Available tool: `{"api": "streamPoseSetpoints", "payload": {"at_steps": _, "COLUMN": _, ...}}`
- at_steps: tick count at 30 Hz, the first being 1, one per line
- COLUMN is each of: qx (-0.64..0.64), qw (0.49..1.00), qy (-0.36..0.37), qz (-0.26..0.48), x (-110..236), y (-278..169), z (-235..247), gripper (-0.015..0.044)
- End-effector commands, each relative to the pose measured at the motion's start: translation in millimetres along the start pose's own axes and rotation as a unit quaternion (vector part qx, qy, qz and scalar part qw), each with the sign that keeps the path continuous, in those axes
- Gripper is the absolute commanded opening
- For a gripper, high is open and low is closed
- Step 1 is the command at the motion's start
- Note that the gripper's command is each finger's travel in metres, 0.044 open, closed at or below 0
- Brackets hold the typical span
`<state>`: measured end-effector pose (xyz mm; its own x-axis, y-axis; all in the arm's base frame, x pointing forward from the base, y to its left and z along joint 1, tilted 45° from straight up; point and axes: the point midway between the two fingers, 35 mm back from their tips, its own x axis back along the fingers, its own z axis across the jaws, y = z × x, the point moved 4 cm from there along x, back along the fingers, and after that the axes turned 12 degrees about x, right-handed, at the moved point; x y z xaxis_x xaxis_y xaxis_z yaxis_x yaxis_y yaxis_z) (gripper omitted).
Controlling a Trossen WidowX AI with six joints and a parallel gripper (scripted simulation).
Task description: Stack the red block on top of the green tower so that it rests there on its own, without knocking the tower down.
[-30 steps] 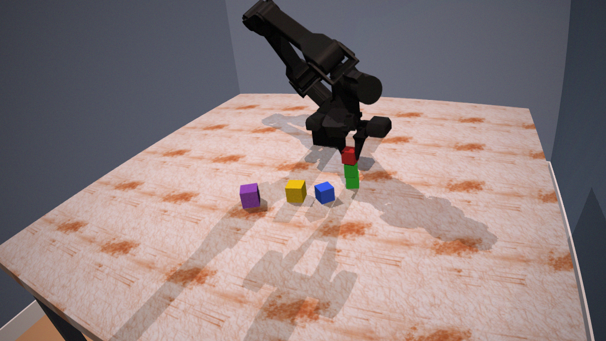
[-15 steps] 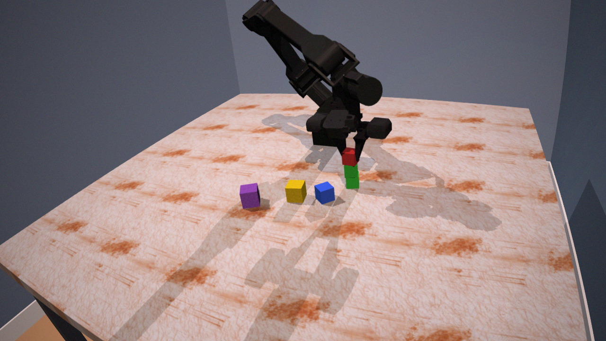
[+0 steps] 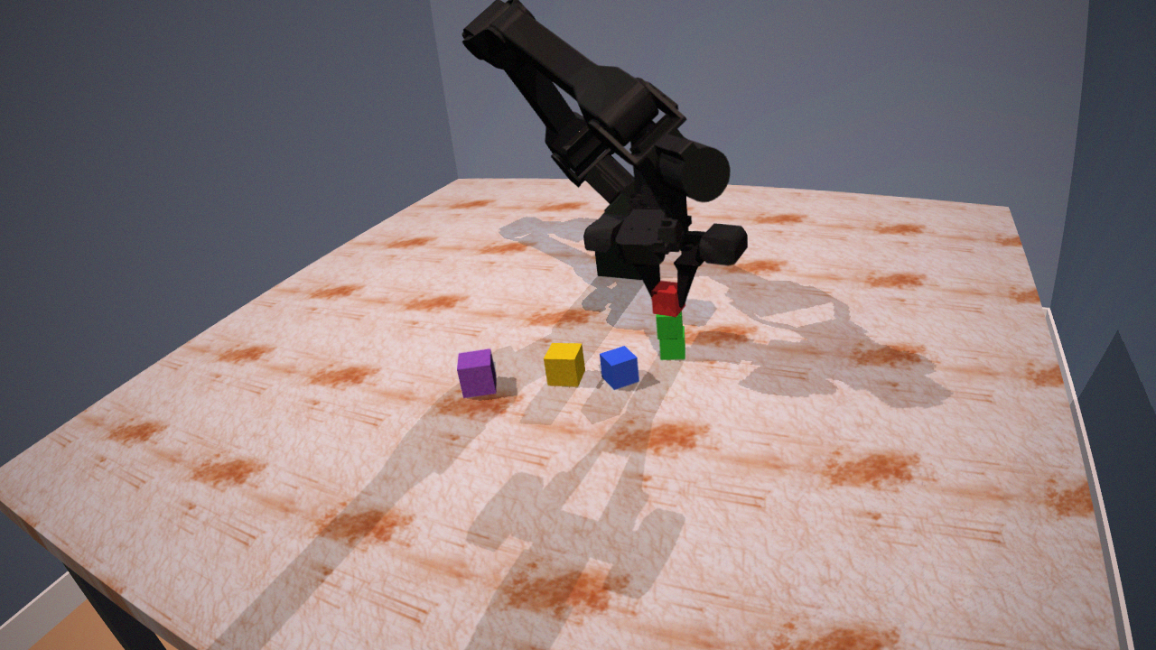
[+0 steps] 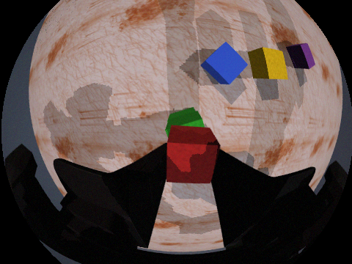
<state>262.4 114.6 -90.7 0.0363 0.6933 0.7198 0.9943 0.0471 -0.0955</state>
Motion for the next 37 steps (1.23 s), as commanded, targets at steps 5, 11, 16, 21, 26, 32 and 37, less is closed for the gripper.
{"api": "streamPoseSetpoints", "payload": {"at_steps": 5, "qx": -0.001, "qw": 1.0, "qy": 0.0, "qz": 0.0, "x": -0.3, "y": 0.2, "z": 0.2, "gripper": 0.0157}}
{"api": "streamPoseSetpoints", "payload": {"at_steps": 11, "qx": -0.001, "qw": 1.0, "qy": 0.0, "qz": 0.0, "x": -0.3, "y": 0.2, "z": 0.2, "gripper": 0.0315}}
{"api": "streamPoseSetpoints", "payload": {"at_steps": 16, "qx": -0.001, "qw": 1.0, "qy": 0.0, "qz": 0.0, "x": -0.3, "y": 0.2, "z": 0.2, "gripper": 0.044}}
{"api": "streamPoseSetpoints", "payload": {"at_steps": 21, "qx": -0.001, "qw": 1.0, "qy": 0.0, "qz": 0.0, "x": -0.3, "y": 0.2, "z": 0.2, "gripper": 0.044}}
{"api": "streamPoseSetpoints", "payload": {"at_steps": 26, "qx": -0.001, "qw": 1.0, "qy": 0.0, "qz": 0.0, "x": -0.3, "y": 0.2, "z": 0.2, "gripper": 0.044}}
{"api": "streamPoseSetpoints", "payload": {"at_steps": 32, "qx": -0.001, "qw": 1.0, "qy": 0.0, "qz": 0.0, "x": -0.3, "y": 0.2, "z": 0.2, "gripper": 0.044}}
{"api": "streamPoseSetpoints", "payload": {"at_steps": 37, "qx": -0.001, "qw": 1.0, "qy": 0.0, "qz": 0.0, "x": -0.3, "y": 0.2, "z": 0.2, "gripper": 0.044}}
